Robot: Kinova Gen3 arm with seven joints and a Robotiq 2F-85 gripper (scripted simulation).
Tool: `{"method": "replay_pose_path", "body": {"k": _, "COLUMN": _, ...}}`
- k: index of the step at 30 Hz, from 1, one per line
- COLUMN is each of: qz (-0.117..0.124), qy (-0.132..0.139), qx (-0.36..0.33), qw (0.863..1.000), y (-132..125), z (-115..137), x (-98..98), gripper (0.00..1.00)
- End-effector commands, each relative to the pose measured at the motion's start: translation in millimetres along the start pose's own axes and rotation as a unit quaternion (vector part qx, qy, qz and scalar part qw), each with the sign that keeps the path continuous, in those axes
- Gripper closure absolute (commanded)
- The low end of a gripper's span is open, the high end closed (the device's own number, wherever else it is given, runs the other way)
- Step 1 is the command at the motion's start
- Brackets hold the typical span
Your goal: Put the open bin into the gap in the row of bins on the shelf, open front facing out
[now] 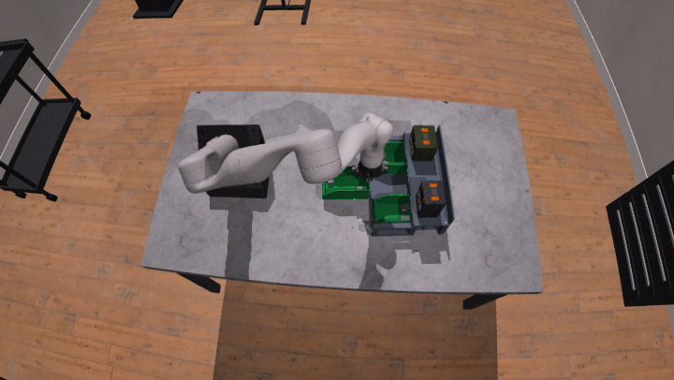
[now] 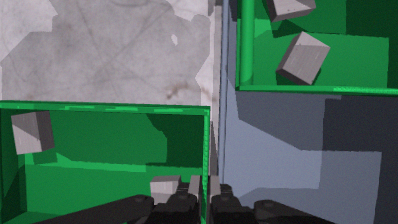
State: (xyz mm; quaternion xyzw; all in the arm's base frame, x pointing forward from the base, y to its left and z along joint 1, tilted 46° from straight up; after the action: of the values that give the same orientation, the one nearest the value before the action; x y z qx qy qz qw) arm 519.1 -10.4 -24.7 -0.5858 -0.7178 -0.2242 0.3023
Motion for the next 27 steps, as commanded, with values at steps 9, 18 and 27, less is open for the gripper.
{"method": "replay_pose_path", "body": {"k": 9, "qz": -0.002, "qy": 0.001, "qx": 0.000, "qw": 1.000, "y": 7.4, "z": 0.6, "x": 2.4, "gripper": 0.90}}
{"method": "replay_pose_path", "body": {"k": 18, "qz": -0.002, "qy": 0.001, "qx": 0.000, "qw": 1.000, "y": 17.1, "z": 0.5, "x": 2.3, "gripper": 0.90}}
{"method": "replay_pose_path", "body": {"k": 27, "qz": -0.002, "qy": 0.001, "qx": 0.000, "qw": 1.000, "y": 17.1, "z": 0.5, "x": 2.3, "gripper": 0.90}}
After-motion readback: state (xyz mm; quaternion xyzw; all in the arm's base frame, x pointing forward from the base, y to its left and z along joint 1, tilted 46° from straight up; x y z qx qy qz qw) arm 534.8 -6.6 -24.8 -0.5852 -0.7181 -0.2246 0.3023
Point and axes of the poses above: the point where the finger pads meet when closed, its own x axis back along the fingers, its own y axis across the jaws, z = x × y, the point moved 1 cm from there along x, back along the fingers
